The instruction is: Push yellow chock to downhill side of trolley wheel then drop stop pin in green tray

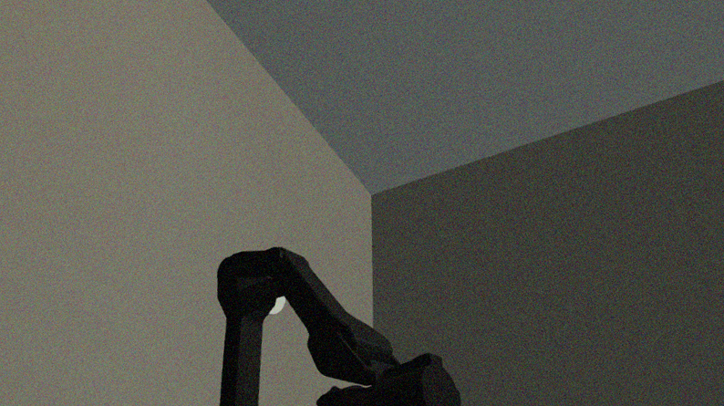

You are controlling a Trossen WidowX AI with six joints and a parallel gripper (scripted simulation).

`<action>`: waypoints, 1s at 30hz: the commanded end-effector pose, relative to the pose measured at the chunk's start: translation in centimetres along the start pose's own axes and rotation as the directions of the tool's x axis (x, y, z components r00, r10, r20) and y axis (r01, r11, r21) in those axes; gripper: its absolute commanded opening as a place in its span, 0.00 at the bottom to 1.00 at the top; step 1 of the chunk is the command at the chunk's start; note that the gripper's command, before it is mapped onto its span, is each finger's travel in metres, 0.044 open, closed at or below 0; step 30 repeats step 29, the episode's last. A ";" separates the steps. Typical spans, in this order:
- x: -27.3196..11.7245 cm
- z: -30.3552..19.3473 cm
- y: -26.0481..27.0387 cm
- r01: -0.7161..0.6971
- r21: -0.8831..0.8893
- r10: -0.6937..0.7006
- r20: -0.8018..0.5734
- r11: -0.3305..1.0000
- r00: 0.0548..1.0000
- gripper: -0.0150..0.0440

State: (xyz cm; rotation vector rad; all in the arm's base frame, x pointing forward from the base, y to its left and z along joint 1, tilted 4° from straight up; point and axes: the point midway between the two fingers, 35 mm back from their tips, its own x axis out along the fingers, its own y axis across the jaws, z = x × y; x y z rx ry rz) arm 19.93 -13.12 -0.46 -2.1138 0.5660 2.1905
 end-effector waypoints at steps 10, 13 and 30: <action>-3.2 0.4 0.3 -0.004 0.001 0.004 0.005 1.000 1.000 1.00; -4.5 0.5 0.5 -0.004 0.001 0.004 0.005 1.000 1.000 1.00; -7.8 0.6 0.9 0.001 -0.002 -0.001 0.003 1.000 1.000 1.00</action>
